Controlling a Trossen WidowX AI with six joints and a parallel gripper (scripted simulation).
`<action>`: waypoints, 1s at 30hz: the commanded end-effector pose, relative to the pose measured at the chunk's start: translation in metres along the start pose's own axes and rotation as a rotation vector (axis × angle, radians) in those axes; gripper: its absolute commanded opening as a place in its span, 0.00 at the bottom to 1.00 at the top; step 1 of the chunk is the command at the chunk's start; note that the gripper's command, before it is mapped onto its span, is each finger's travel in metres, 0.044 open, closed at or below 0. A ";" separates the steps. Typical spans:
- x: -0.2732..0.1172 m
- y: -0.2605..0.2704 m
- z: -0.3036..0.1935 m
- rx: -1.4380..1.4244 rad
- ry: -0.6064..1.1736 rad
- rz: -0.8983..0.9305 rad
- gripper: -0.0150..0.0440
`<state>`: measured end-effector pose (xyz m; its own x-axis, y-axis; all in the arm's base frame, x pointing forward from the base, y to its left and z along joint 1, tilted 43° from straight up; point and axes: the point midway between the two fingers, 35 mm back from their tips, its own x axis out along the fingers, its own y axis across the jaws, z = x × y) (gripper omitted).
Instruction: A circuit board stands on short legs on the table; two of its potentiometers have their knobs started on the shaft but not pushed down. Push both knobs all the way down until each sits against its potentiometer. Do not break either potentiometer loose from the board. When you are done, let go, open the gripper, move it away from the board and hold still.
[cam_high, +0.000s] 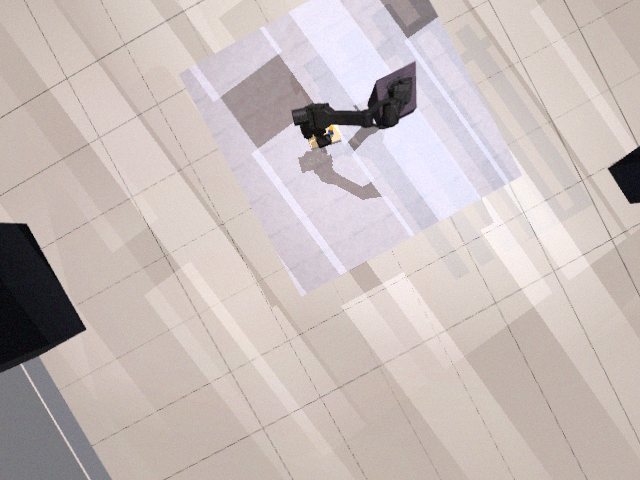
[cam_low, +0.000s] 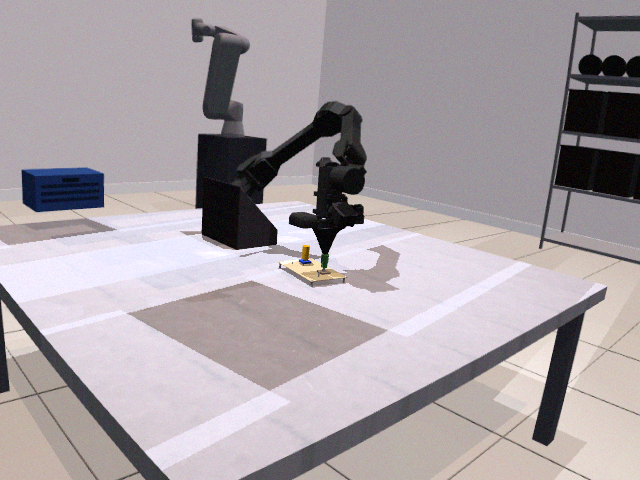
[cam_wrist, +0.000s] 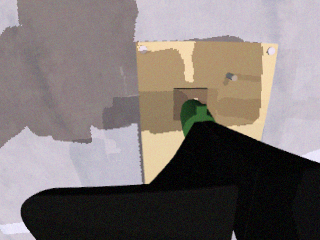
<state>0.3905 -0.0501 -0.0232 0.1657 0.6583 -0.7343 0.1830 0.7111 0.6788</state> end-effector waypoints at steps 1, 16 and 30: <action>0.020 0.004 0.001 -0.026 0.018 0.004 0.25; 0.022 0.004 0.001 -0.026 0.018 0.004 0.25; 0.024 0.004 0.001 -0.026 0.018 0.005 0.25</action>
<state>0.3904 -0.0496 -0.0243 0.1688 0.6575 -0.7343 0.1874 0.7100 0.6788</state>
